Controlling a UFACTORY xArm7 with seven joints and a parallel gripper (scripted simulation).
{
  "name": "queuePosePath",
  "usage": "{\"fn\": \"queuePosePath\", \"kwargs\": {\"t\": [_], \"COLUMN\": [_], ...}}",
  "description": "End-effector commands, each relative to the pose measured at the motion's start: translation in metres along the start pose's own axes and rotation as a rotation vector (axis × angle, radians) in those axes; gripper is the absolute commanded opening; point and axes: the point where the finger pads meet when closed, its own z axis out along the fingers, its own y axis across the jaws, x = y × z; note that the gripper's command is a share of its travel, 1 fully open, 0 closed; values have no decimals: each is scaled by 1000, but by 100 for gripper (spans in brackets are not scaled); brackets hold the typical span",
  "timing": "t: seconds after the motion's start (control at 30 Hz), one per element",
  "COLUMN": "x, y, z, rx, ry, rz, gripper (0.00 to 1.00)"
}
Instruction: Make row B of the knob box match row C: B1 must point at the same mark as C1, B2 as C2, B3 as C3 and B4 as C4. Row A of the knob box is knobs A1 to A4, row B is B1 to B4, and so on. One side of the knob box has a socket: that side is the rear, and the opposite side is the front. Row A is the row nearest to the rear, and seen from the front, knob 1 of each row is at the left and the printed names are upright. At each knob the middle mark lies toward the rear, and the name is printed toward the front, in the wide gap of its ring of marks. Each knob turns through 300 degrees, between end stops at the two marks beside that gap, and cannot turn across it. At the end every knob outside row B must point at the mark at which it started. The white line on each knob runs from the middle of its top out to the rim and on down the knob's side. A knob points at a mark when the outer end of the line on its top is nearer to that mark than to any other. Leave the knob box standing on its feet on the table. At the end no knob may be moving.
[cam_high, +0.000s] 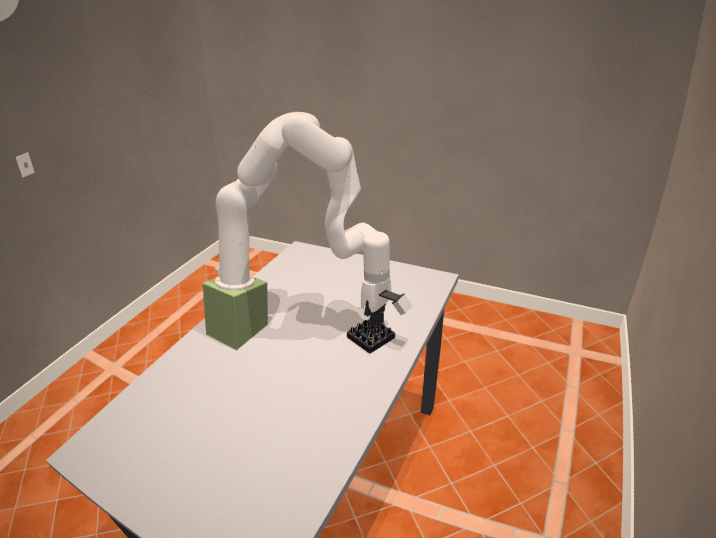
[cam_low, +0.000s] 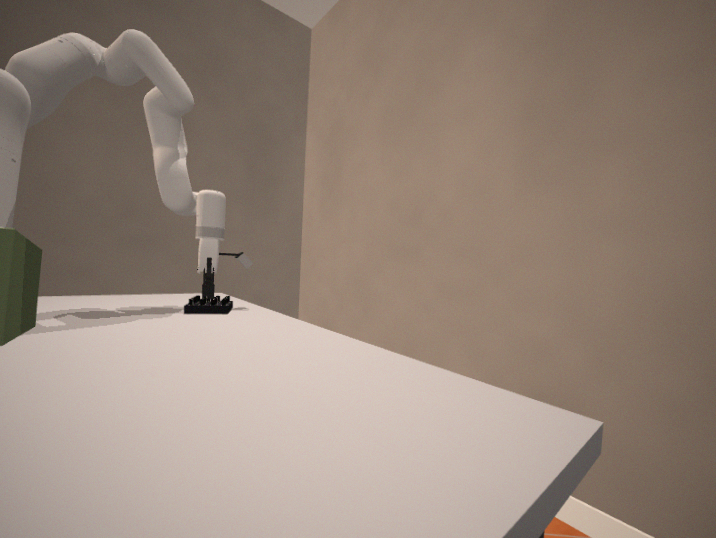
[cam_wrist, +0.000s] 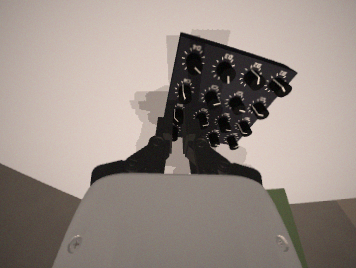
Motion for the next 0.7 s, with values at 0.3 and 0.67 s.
{"fn": "queuePosePath", "kwargs": {"t": [0.3,0.67], "x": [2,2], "y": [-1,-1], "z": [-1,-1], "rx": [1,2], "ry": [3,3], "rz": [0,33], "gripper": [8,8]}}
